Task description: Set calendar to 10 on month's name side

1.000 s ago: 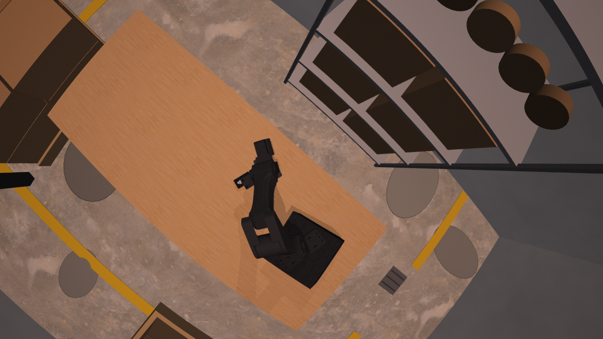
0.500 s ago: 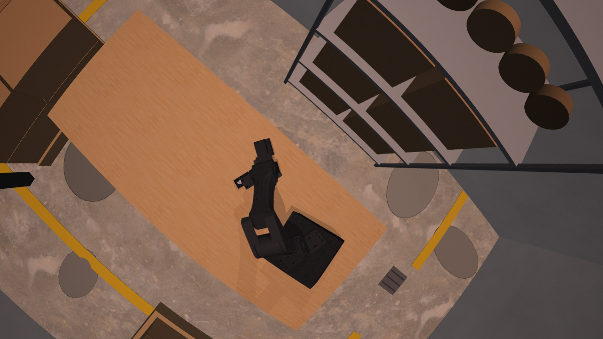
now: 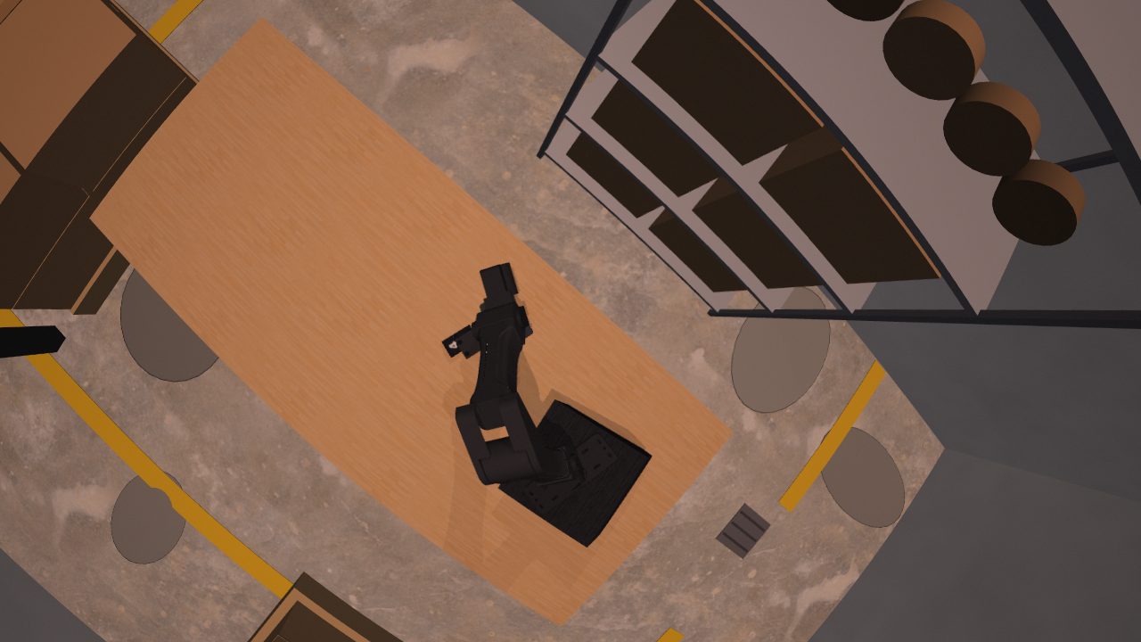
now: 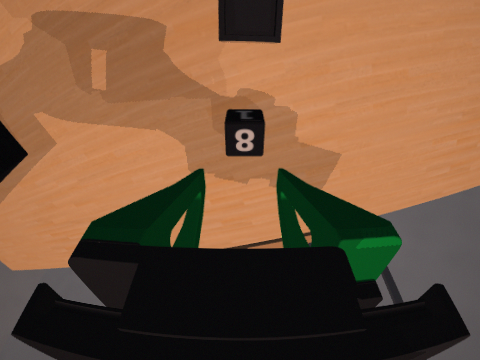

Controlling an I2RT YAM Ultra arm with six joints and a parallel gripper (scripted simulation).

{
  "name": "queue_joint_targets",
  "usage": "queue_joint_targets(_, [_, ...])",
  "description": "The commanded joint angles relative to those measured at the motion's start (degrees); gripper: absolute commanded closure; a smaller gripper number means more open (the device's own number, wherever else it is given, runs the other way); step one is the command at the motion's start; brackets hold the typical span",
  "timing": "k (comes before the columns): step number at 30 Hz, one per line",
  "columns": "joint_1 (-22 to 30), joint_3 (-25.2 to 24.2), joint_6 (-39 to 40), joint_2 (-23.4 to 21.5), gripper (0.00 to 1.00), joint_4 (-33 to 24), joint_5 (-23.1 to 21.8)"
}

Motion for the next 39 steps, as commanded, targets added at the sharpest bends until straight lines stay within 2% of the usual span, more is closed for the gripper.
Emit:
queue_joint_targets(1, [-0.09, 0.09, 0.11, -0.03, 0.55, 0.85, -0.45])
queue_joint_targets(17, [1.11, -0.92, 1.29, 3.87, 0.55, 6.1, -0.05])
queue_joint_targets(39, [1.9, -1.32, 2.07, 6.8, 0.55, 9.67, 0.23])
